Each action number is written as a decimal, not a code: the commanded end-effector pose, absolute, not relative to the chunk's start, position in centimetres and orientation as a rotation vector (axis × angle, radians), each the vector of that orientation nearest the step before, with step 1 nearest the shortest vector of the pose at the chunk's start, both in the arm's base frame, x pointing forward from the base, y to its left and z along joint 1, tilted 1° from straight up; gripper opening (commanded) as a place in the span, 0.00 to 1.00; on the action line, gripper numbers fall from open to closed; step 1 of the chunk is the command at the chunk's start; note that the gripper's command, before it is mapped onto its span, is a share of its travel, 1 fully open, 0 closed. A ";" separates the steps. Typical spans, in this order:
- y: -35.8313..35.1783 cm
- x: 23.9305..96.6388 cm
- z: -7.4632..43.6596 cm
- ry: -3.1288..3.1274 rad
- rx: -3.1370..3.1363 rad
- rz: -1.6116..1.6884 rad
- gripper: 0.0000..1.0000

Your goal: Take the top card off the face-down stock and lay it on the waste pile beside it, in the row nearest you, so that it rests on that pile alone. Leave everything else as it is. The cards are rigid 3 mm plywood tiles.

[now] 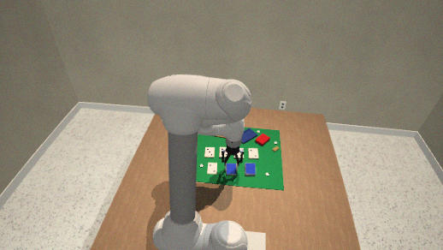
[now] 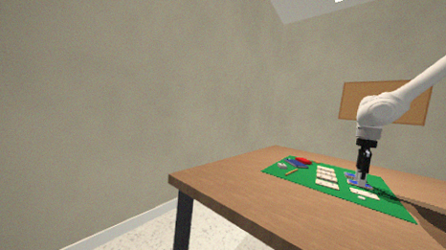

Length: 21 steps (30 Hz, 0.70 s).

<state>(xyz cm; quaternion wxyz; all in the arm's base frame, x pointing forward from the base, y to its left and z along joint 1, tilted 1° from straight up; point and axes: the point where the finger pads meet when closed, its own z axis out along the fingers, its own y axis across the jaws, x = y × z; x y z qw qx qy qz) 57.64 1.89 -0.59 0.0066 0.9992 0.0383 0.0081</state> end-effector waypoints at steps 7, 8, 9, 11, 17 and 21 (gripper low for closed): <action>1.6 57.5 -0.9 0.126 3.122 0.029 0.43; 1.6 57.5 -0.9 0.126 3.122 0.029 0.43; 1.6 57.5 -0.9 0.126 3.122 0.029 0.43; 1.6 57.5 -0.9 0.126 3.122 0.029 0.43; 1.6 57.5 -0.9 0.126 3.122 0.029 0.50; 1.6 57.5 -0.9 0.126 3.122 0.029 0.50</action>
